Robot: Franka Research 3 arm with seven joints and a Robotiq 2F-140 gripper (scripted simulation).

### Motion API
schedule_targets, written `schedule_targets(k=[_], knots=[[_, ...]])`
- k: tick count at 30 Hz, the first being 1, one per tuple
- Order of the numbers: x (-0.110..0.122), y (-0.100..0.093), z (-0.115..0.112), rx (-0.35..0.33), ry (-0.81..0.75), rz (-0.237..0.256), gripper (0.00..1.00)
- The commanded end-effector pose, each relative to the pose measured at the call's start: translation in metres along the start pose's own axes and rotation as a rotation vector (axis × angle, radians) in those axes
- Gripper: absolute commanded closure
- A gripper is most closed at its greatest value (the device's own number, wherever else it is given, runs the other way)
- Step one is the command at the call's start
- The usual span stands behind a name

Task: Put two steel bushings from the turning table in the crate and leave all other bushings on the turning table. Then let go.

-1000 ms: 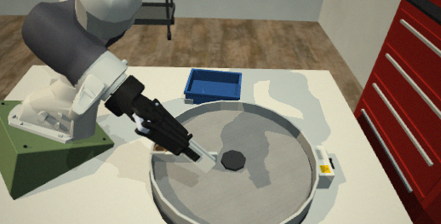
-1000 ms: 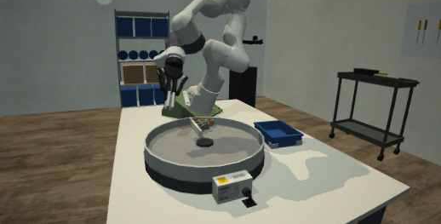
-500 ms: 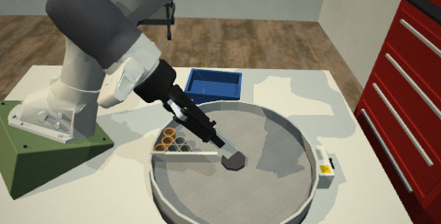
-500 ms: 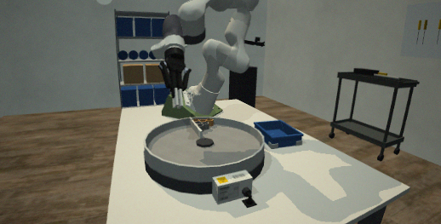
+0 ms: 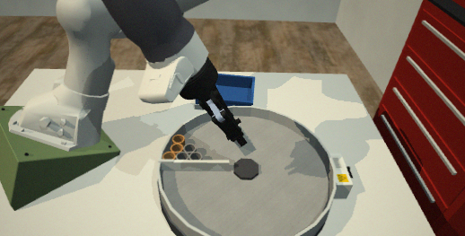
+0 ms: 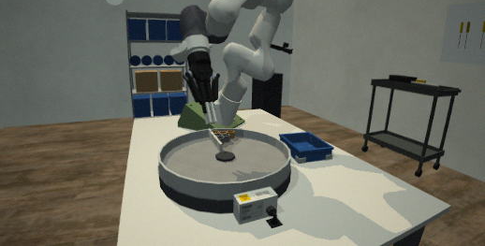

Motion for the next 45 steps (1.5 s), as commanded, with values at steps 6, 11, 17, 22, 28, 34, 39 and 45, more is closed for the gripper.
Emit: schedule_targets(k=[6, 11, 17, 22, 28, 34, 39, 45], knots=[[0.022, 0.015, -0.005, 0.134, 0.17, -0.102, 0.94], [0.032, 0.022, -0.006, 0.22, 0.197, -0.137, 0.94], [0.044, 0.03, -0.004, 0.33, 0.232, -0.171, 0.94], [0.05, 0.034, -0.003, 0.386, 0.251, -0.183, 0.94], [0.064, 0.041, 0.002, 0.534, 0.298, -0.202, 0.94], [0.074, 0.045, 0.008, 0.652, 0.334, -0.204, 0.94], [0.078, 0.047, 0.01, 0.711, 0.352, -0.2, 0.94], [0.089, 0.049, 0.018, 0.861, 0.395, -0.177, 0.94]])
Point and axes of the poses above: the point where the finger pads meet when closed, its own y axis out along the fingers, its own x axis across the jaws, z = x × y, the point moved 7 cm from there along -y, back along the fingers, and after that the axes turned 4 degrees about y, right-handed, at the moved point
